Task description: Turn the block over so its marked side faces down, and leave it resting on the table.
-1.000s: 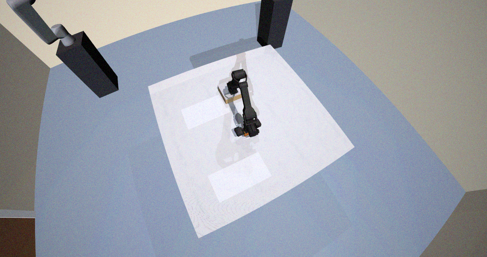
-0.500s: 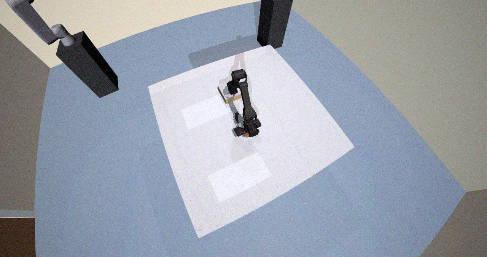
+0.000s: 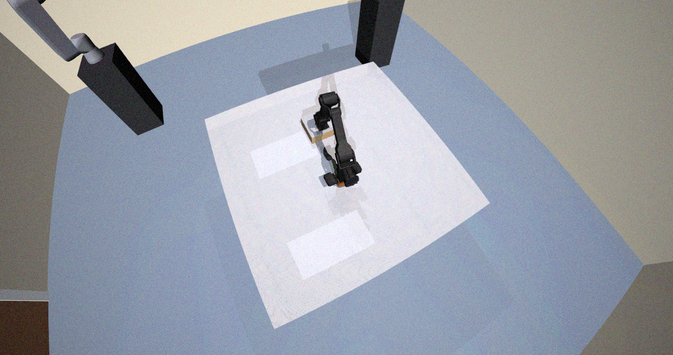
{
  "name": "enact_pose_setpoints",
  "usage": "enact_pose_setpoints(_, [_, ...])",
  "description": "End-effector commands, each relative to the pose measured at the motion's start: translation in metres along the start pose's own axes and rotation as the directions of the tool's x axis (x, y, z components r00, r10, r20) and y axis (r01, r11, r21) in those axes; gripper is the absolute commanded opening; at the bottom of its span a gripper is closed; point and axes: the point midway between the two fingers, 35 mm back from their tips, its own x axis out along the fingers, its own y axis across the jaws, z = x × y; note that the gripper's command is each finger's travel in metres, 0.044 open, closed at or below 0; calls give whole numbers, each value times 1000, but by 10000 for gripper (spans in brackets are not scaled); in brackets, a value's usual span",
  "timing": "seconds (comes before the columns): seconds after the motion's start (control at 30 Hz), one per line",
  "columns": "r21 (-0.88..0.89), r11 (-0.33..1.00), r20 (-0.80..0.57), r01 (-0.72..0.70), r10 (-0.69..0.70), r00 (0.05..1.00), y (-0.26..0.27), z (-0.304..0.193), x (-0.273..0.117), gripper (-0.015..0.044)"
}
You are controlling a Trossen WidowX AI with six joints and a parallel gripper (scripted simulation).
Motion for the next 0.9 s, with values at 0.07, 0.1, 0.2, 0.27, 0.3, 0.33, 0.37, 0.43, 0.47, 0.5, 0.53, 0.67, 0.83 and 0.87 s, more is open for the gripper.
enact_pose_setpoints(0.07, [6,1000,69,-9,9,998,1,-1,6,0])
enact_pose_setpoints(0.1, [7,1000,85,-10,9,996,1,-1,6,0])
enact_pose_setpoints(0.2, [8,1000,133,-11,10,991,0,-1,8,0])
enact_pose_setpoints(0.27, [8,1000,164,-12,10,986,0,-1,9,0])
enact_pose_setpoints(0.3, [9,1000,180,-12,11,984,0,-1,10,0])
enact_pose_setpoints(0.33, [9,1000,196,-13,11,981,0,-1,10,0])
enact_pose_setpoints(0.37, [9,1000,211,-13,11,977,0,-1,11,0])
enact_pose_setpoints(0.43, [9,1000,242,-13,11,970,0,-1,11,0])
enact_pose_setpoints(0.47, [9,1000,257,-13,10,966,0,-1,11,0])
enact_pose_setpoints(0.5, [9,1000,273,-13,10,962,0,-1,11,0])
enact_pose_setpoints(0.53, [9,1000,288,-13,10,958,0,-1,12,0])
enact_pose_setpoints(0.67, [8,1000,348,-13,9,937,0,-3,12,0])
enact_pose_setpoints(0.83, [6,1000,421,-11,8,907,0,-5,11,0])
enact_pose_setpoints(0.87, [5,1000,435,-10,7,900,0,-6,10,0])
